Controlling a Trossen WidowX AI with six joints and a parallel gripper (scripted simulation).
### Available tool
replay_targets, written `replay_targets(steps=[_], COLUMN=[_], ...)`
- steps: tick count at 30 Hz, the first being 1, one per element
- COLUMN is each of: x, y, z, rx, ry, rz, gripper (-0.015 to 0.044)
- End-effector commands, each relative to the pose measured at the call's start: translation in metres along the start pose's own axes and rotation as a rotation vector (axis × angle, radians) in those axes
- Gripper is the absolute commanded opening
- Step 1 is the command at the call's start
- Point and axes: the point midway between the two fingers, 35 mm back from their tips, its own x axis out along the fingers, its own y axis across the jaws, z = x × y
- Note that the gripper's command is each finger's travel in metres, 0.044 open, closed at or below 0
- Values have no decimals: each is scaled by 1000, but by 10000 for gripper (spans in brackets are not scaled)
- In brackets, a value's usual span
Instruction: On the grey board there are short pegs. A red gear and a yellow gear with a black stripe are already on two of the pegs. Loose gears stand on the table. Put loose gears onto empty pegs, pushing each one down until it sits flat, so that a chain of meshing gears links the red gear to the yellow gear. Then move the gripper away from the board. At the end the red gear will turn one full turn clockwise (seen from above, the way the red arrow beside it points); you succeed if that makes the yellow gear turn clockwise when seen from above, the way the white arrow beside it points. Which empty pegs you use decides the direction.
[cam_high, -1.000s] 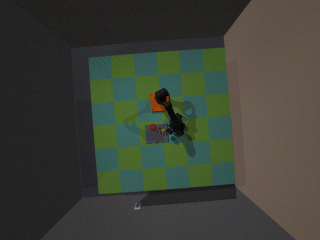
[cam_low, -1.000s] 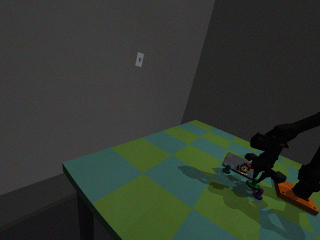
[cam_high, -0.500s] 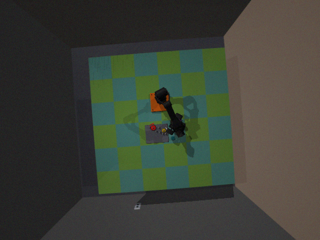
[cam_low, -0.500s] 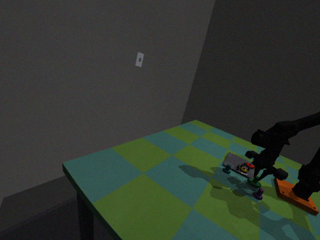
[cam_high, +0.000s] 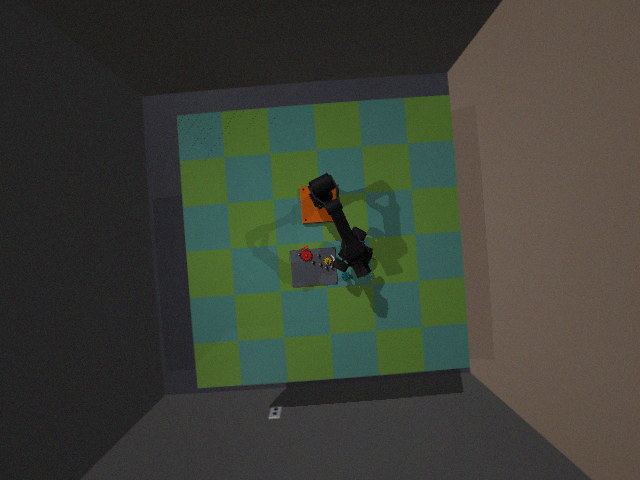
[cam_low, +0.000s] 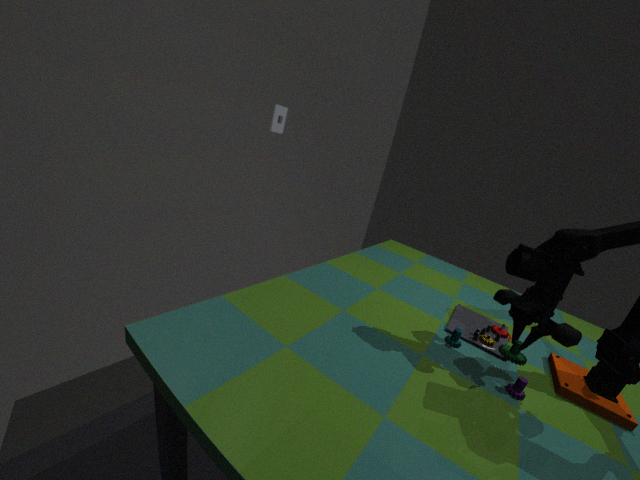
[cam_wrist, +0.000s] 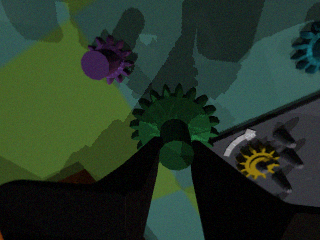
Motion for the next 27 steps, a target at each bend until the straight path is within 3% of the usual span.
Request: replay_targets(steps=[1,27], x=[-10,-66], y=[-2,-3], z=[2,-4], rx=[2,22], ry=[-7,5], rz=[-6,-9], gripper=[0,0])
